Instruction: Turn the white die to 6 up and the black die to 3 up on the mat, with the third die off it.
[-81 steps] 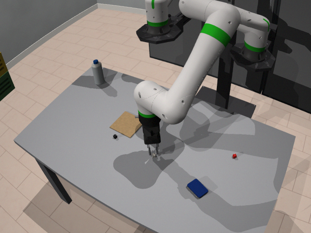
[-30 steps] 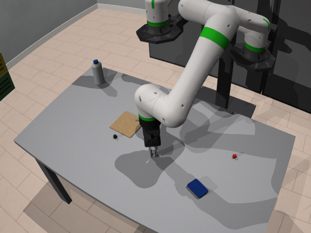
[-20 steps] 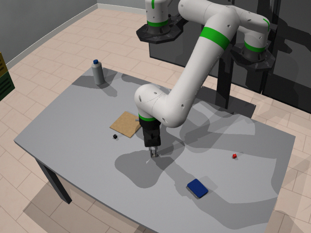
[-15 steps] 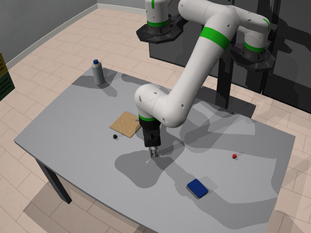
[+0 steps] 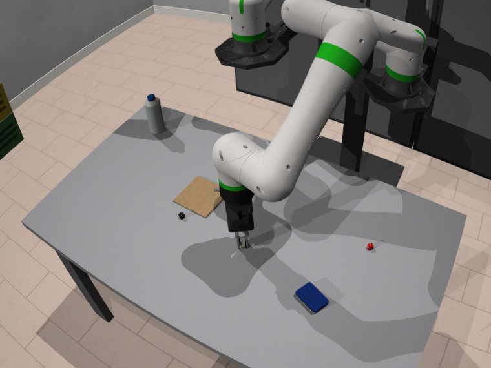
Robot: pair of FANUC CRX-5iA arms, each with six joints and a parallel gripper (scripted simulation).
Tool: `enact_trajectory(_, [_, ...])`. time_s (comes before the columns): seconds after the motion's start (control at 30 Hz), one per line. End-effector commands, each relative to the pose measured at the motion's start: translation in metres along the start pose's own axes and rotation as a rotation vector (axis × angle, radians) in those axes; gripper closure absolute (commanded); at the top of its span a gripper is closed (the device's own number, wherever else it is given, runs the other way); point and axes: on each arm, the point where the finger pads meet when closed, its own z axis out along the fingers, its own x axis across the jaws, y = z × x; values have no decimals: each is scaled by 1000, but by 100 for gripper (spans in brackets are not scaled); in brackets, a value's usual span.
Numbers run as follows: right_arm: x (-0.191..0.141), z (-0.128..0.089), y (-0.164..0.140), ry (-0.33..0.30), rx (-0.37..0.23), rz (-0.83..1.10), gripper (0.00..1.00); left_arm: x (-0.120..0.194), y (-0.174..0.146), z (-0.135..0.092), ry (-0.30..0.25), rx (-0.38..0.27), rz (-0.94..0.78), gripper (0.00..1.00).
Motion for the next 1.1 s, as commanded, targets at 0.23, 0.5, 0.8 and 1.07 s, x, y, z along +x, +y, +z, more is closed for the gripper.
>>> enact_trajectory(0.23, [0,-1,0,0,-2,0,0,1,-1,-27,2,1,0,66])
enact_trajectory(0.5, [0,-1,0,0,-2,0,0,1,-1,-85,2,1,0,66])
enact_trajectory(0.8, [0,-1,0,0,-2,0,0,1,-1,-102,2,1,0,66])
enact_trajectory(1.07, [0,-1,0,0,-2,0,0,1,-1,-102,2,1,-2,66])
